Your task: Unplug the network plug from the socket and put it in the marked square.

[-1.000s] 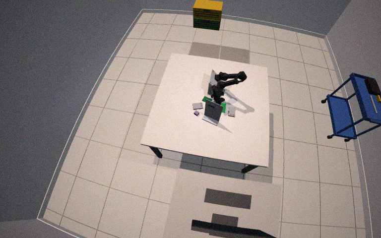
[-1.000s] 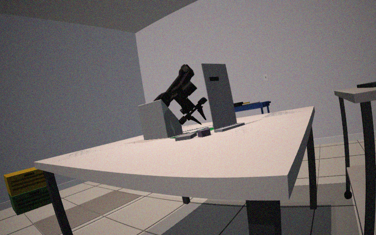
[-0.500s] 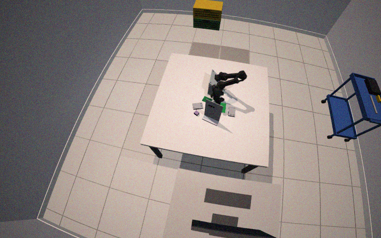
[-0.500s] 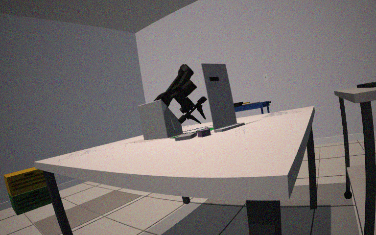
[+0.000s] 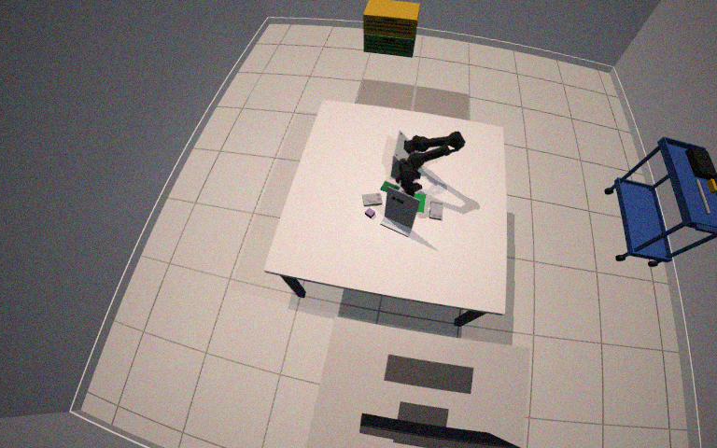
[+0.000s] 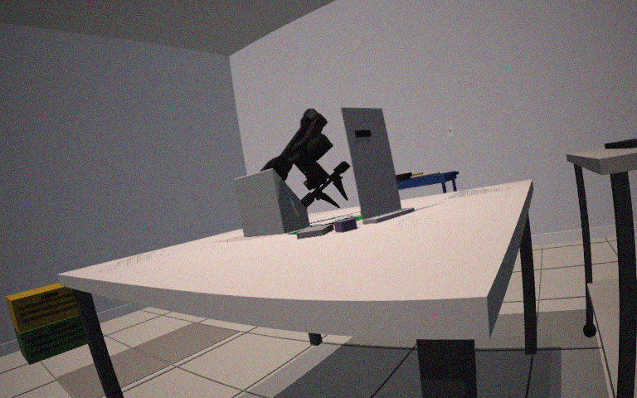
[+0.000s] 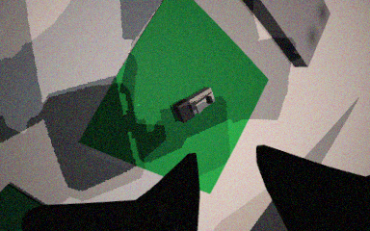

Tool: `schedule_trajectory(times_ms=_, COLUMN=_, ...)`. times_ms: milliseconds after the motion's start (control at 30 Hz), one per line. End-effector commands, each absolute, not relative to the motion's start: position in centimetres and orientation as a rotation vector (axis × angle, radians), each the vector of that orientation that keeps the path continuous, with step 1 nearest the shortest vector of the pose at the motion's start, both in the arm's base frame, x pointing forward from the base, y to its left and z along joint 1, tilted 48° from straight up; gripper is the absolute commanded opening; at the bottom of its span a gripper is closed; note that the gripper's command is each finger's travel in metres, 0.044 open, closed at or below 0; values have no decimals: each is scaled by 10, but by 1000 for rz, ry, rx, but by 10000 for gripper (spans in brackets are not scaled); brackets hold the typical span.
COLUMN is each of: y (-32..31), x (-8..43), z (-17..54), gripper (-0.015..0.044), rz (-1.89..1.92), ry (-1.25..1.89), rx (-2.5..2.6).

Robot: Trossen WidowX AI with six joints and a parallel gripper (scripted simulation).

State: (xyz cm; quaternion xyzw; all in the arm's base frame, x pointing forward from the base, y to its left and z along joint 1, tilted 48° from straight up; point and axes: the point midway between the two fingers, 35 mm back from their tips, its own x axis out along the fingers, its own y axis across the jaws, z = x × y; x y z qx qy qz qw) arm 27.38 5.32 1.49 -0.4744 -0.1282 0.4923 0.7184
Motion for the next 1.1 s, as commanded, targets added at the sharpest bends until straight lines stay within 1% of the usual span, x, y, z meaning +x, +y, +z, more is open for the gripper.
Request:
schedule_trajectory(times_ms=0, y=51, x=275, z=17, gripper=156, rz=1089, ry=-293, rx=-1057)
schedule_trajectory(times_ms=1067, y=37, x=273, z=27, gripper=156, rz=1093, ry=-293, rx=-1056)
